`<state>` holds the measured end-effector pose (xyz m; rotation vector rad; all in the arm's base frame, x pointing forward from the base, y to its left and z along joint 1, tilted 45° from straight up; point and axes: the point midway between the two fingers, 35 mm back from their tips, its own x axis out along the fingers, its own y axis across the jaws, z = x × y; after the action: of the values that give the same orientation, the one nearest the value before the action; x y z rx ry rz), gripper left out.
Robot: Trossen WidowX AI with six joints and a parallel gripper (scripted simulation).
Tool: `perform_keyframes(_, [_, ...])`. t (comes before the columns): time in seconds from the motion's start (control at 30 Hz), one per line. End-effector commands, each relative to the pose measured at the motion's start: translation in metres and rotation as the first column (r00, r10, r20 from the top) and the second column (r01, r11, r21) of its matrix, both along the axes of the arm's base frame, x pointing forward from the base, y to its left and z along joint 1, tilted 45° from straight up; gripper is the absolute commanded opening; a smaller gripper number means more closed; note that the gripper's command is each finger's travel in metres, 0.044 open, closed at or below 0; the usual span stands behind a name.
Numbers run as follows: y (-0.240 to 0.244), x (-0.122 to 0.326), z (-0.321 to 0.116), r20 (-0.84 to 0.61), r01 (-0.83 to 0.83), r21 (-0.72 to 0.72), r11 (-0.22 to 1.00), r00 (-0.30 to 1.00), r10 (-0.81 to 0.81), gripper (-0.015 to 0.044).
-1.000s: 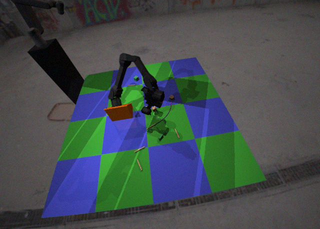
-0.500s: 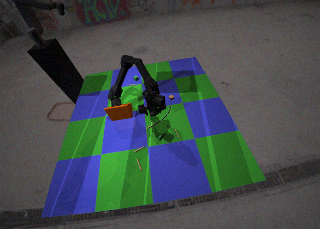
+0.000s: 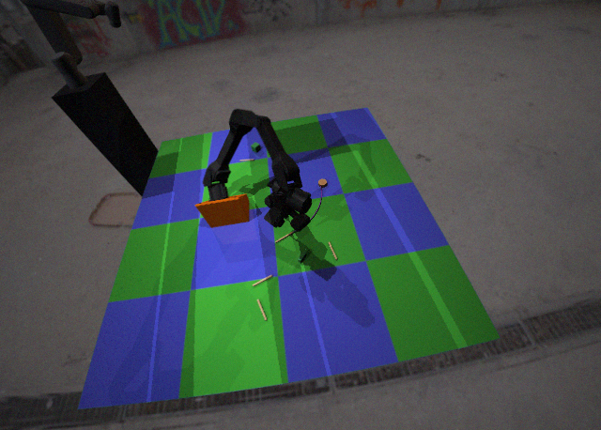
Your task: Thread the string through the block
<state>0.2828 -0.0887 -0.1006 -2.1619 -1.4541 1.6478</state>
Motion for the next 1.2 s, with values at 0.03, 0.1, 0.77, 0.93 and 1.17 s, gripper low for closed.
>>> perform_keyframes(0.03, [-0.0064,-0.0033,-0.0094,-0.154,0.142,-0.014,0.990,0.978,-0.142,0.0440])
perform_keyframes(0.1, [-0.0064,-0.0033,-0.0094,-0.154,0.142,-0.014,0.990,0.978,-0.142,0.0440])
perform_keyframes(0.77, [-0.0064,-0.0033,-0.0094,-0.154,0.142,-0.014,0.990,0.978,-0.142,0.0121])
perform_keyframes(0.93, [-0.0064,-0.0033,-0.0094,-0.154,0.142,-0.014,0.990,0.978,-0.142,0.0121])
perform_keyframes(1.17, [-0.0015,-0.0029,-0.0149,-0.154,0.142,-0.014,0.990,0.978,-0.143,0.0121])
